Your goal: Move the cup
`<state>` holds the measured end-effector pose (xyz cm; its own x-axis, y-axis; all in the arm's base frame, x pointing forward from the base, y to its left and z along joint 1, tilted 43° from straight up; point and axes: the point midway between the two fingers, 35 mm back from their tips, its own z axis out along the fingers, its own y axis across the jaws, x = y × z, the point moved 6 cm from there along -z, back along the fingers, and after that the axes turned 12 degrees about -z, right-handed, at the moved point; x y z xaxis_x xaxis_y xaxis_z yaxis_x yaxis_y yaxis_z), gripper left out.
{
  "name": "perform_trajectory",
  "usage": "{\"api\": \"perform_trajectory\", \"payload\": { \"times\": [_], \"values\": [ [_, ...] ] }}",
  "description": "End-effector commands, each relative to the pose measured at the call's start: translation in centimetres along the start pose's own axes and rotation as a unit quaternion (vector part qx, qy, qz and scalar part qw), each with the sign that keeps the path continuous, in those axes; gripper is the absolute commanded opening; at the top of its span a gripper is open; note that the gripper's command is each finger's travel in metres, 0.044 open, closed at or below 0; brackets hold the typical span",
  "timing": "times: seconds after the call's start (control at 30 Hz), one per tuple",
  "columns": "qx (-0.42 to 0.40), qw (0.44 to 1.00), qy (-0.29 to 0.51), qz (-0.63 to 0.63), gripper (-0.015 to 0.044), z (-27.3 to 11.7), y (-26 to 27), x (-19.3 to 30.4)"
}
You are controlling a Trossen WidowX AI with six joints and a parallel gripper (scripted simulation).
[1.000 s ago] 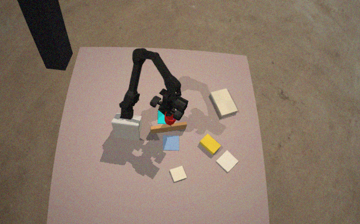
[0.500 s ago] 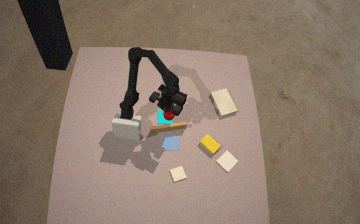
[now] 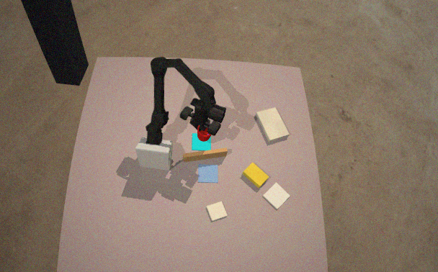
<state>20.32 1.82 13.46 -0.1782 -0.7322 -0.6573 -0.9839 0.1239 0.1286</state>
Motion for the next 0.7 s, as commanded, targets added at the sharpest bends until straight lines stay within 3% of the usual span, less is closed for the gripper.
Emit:
{"api": "perform_trajectory", "payload": {
  "times": [0.0, 0.67],
  "values": [
    [-0.003, 1.000, -0.003, 0.004, 0.0000, 0.2, 0.6, -0.4],
    [-0.003, 1.000, -0.003, 0.004, 0.0000, 1.6, 1.0, -1.1]
  ]
}}
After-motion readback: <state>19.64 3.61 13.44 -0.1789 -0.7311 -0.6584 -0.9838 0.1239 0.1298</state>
